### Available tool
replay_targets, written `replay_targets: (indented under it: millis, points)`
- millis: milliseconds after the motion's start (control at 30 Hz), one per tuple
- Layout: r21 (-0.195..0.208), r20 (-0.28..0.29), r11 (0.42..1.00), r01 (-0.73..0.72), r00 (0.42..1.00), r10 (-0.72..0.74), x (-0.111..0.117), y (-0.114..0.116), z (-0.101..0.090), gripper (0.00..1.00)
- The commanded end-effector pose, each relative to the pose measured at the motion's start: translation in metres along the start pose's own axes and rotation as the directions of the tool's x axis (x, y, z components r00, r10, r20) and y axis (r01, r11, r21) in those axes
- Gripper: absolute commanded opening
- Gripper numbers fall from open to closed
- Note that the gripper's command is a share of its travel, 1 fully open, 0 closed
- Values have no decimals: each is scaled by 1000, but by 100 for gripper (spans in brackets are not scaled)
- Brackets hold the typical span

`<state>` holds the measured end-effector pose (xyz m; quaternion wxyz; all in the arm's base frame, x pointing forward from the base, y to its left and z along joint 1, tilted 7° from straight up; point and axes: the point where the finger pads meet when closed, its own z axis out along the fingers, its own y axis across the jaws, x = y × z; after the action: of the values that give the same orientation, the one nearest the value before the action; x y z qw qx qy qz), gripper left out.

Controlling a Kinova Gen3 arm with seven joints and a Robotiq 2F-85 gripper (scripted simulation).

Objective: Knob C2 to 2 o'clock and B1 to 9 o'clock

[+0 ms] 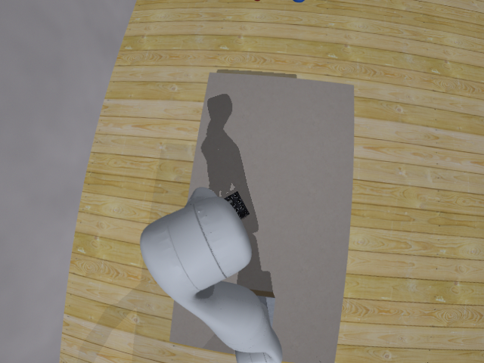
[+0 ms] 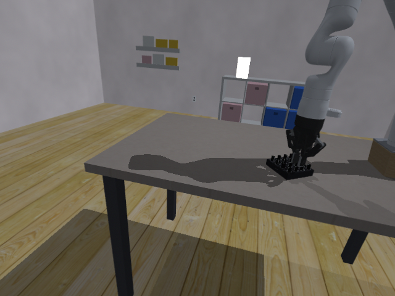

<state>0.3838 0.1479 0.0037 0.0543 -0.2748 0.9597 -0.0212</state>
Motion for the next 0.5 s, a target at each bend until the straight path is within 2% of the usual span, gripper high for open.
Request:
replay_targets:
  millis: [0,467]
  points:
    - [0,2,1000,0,1000,0,-1,0,-1,19]
    - [0,2,1000,0,1000,0,-1,0,6,19]
